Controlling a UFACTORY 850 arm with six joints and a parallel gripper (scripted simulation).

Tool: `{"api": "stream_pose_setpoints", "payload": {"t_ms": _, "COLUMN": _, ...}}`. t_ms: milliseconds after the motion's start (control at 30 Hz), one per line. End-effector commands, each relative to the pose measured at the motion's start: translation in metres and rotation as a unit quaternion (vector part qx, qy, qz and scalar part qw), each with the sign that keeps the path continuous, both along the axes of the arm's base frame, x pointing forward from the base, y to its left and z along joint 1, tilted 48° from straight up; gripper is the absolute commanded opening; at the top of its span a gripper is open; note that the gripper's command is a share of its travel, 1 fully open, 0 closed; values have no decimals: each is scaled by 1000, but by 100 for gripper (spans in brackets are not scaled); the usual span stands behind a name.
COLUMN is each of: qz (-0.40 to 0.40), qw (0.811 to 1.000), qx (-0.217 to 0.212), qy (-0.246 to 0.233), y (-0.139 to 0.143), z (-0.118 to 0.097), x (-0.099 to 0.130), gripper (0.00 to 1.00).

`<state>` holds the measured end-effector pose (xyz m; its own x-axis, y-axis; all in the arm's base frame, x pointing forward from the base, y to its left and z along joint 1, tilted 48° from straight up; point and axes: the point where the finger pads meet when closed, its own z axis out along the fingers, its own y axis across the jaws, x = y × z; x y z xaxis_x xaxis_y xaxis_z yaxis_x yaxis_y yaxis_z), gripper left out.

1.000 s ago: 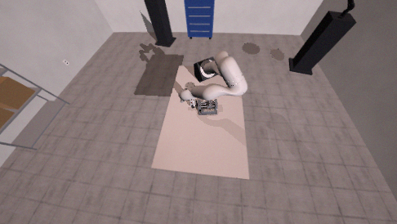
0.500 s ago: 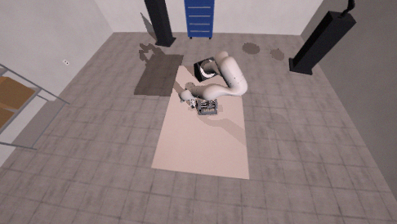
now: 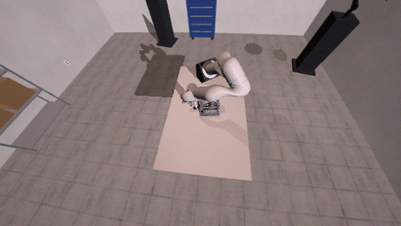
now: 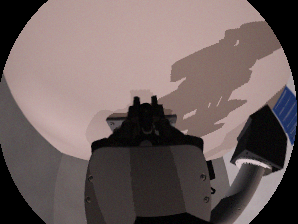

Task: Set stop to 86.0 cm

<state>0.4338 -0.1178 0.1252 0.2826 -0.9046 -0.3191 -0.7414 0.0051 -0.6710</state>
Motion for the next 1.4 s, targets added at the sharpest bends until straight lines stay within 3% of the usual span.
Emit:
{"api": "stream_pose_setpoints", "payload": {"t_ms": 0, "qz": 0, "qw": 1000, "qx": 0, "qy": -1, "y": 0, "z": 2, "x": 2, "gripper": 6}}
{"api": "stream_pose_setpoints", "payload": {"t_ms": 1367, "qz": 0, "qw": 1000, "qx": 0, "qy": -1, "y": -4, "z": 21, "x": 12, "gripper": 6}}
